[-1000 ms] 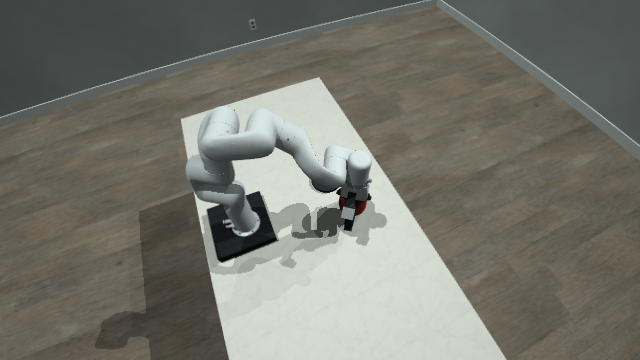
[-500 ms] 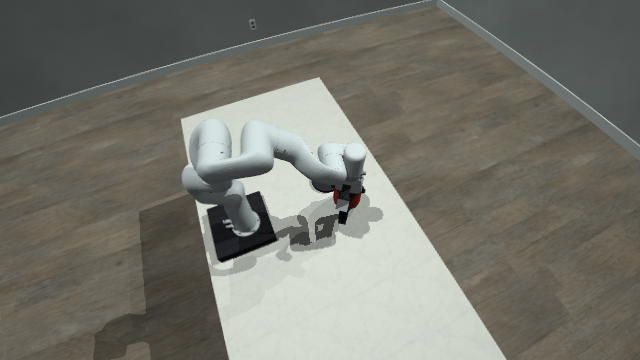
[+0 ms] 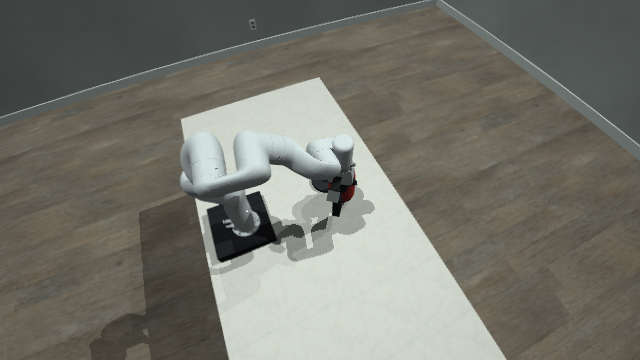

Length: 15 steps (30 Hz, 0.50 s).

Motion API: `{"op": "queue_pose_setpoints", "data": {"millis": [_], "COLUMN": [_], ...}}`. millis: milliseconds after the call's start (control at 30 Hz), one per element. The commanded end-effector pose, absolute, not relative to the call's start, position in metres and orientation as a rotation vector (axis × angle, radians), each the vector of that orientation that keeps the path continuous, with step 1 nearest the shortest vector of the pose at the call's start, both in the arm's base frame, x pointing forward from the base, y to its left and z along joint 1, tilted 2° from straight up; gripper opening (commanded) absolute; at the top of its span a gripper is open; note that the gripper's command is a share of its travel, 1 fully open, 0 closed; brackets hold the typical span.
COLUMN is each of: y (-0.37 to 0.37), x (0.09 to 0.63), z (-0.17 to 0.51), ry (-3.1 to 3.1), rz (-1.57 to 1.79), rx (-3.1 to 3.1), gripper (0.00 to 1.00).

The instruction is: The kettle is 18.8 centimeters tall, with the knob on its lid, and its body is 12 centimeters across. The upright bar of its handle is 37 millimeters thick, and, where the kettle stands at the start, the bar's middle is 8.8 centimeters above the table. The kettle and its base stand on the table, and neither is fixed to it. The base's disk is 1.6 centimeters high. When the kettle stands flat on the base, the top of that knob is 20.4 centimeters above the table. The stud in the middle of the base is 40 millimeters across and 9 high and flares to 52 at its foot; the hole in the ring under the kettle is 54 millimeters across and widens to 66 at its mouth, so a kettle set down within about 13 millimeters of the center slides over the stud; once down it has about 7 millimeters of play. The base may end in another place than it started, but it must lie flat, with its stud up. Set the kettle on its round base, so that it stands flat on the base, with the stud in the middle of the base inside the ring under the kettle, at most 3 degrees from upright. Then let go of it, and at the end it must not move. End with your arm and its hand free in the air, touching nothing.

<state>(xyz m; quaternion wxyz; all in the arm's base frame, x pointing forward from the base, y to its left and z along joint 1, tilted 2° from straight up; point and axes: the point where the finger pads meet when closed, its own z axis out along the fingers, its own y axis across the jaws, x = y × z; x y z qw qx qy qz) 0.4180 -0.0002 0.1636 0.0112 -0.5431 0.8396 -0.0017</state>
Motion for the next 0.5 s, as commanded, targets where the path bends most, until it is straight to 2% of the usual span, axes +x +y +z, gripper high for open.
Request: {"op": "queue_pose_setpoints", "data": {"millis": [0,467], "y": [0.013,0.051], "x": [0.413,0.397], "z": [0.165,0.165], "ry": [2.614,2.614], "rz": [-0.012,-0.012], "rx": [-1.690,-1.690], "gripper": [0.00,0.00]}}
